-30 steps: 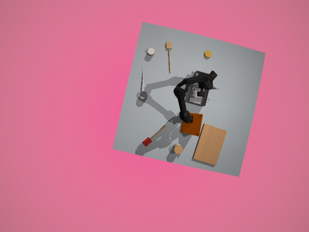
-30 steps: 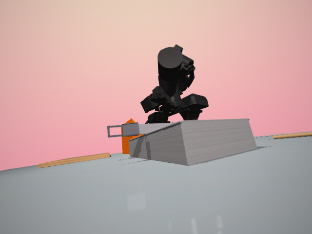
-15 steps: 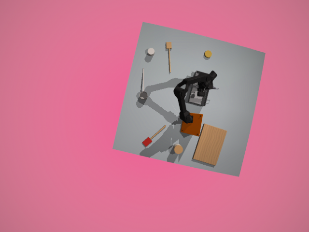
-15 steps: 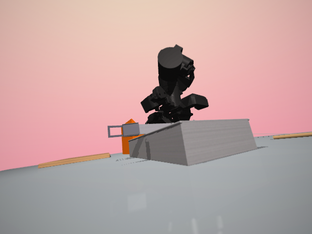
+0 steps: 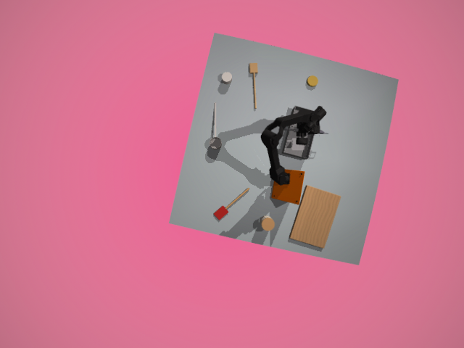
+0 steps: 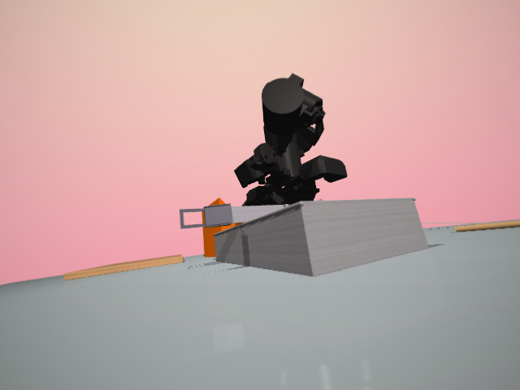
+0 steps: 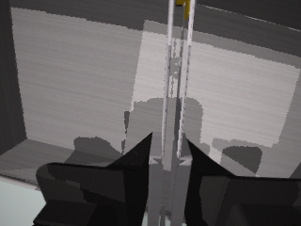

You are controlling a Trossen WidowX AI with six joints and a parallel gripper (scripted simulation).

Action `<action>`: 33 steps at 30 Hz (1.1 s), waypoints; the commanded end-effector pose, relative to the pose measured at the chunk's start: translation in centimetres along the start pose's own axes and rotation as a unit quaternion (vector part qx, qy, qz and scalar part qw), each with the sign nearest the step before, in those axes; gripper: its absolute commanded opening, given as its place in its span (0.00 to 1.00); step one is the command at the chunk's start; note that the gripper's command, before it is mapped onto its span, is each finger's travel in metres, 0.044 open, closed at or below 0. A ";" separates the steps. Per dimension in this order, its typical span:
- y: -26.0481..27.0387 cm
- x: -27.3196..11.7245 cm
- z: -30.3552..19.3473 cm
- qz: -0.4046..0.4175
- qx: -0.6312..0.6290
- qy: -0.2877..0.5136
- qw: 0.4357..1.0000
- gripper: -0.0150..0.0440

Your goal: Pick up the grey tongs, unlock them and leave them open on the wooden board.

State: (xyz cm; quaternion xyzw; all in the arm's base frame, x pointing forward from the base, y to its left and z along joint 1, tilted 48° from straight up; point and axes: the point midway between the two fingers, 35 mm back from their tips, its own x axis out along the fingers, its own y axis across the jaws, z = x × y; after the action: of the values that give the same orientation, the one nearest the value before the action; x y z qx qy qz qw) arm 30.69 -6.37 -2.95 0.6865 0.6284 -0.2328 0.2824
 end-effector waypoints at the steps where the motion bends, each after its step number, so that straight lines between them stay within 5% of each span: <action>1: 0.4 -1.9 0.4 0.002 -0.002 -0.005 1.000 0.00; 9: 0.0 -12.5 0.2 0.001 0.001 -0.003 1.000 0.00; 22: -0.2 -12.7 0.5 0.002 0.009 -0.002 1.000 0.00; 33: -3.6 -14.0 6.7 0.009 0.112 -0.018 0.994 0.00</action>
State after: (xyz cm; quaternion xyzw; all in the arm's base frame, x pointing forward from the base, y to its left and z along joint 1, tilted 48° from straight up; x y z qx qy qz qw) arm 26.94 -19.58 2.37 0.7092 0.5984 -0.2906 0.2333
